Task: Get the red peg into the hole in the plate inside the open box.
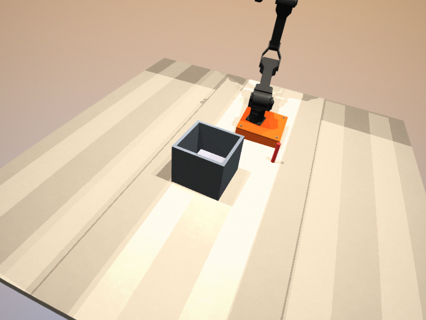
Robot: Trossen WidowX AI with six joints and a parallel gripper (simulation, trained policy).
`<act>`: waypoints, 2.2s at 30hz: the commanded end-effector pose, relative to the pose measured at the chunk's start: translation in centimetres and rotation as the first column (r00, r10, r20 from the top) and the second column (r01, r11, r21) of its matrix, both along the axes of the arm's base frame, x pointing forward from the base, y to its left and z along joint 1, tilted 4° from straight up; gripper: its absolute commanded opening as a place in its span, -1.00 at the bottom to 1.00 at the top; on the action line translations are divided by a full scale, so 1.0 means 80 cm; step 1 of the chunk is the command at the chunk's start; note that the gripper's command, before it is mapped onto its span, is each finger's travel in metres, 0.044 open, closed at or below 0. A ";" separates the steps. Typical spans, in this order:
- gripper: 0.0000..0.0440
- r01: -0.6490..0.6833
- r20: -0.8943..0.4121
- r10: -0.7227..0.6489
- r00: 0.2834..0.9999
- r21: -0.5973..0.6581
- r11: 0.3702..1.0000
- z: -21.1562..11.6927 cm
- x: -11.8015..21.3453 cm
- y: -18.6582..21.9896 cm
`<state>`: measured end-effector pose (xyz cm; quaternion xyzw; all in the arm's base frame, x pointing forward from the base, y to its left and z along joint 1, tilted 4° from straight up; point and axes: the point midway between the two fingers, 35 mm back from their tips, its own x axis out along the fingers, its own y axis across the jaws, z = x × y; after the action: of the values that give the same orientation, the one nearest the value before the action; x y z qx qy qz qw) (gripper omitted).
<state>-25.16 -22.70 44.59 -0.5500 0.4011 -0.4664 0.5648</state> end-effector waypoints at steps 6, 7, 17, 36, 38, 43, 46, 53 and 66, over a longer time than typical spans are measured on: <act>1.00 0.015 -0.096 -0.030 0.995 -0.153 0.988 0.035 0.025 0.001; 1.00 0.013 -0.115 -0.034 0.993 -0.177 0.984 0.041 0.031 0.002; 1.00 -0.042 -0.341 -0.106 0.934 -0.400 0.916 0.094 0.112 0.031; 1.00 -0.296 -0.624 -0.352 0.698 -0.698 0.652 0.145 0.272 0.115; 1.00 -0.335 -0.641 -0.378 0.668 -0.713 0.616 0.146 0.289 0.125; 1.00 -0.438 -0.675 -0.439 0.594 -0.728 0.527 0.143 0.334 0.149; 1.00 -0.504 -0.691 -0.471 0.549 -0.723 0.473 0.138 0.361 0.163; 1.00 -0.659 -0.720 -0.534 0.443 -0.666 0.351 0.115 0.423 0.195; 1.00 -0.899 -0.751 -0.613 0.245 -0.412 0.145 0.037 0.526 0.245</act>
<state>15.00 -4.06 49.48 -0.9526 0.1741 -0.0973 -0.2299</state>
